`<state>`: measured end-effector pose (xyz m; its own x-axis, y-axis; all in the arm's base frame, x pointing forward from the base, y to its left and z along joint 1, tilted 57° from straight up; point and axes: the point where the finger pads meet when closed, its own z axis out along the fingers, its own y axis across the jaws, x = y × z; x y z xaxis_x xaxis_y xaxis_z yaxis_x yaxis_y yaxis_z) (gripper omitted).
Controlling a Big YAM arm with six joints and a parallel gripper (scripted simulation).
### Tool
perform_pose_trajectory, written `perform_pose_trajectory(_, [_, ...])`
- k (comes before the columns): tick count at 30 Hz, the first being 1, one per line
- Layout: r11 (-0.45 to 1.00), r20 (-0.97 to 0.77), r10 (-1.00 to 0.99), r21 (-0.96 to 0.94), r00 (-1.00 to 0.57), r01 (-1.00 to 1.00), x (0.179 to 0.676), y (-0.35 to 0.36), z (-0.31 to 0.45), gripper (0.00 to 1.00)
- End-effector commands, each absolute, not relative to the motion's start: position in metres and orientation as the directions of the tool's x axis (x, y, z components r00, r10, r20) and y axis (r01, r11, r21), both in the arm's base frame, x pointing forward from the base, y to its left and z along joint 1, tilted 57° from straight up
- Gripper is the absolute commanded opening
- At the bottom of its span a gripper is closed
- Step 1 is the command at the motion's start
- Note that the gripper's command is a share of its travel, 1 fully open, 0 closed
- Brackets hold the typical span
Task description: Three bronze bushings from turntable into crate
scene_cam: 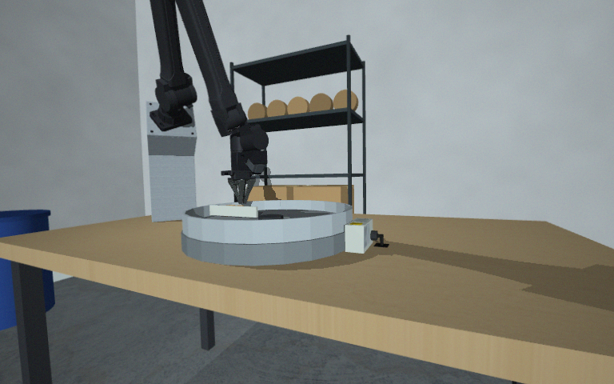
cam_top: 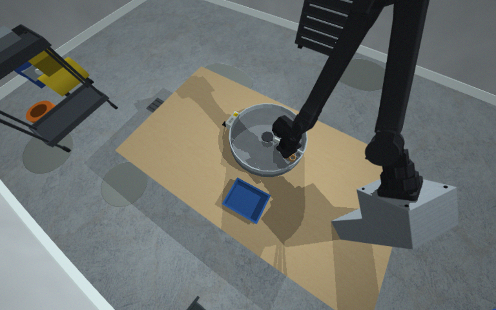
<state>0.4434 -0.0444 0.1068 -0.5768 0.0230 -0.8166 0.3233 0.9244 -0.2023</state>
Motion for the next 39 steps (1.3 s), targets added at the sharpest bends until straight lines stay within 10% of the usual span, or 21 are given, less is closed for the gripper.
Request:
perform_pose_trajectory(1, [0.925,-0.805,0.012,-0.216,-0.593,0.312,0.4395,-0.0448,0.0963,0.12])
perform_pose_trajectory(39, [0.925,-0.808,0.013,-0.214,-0.589,0.315,0.442,-0.0459,0.0985,0.12])
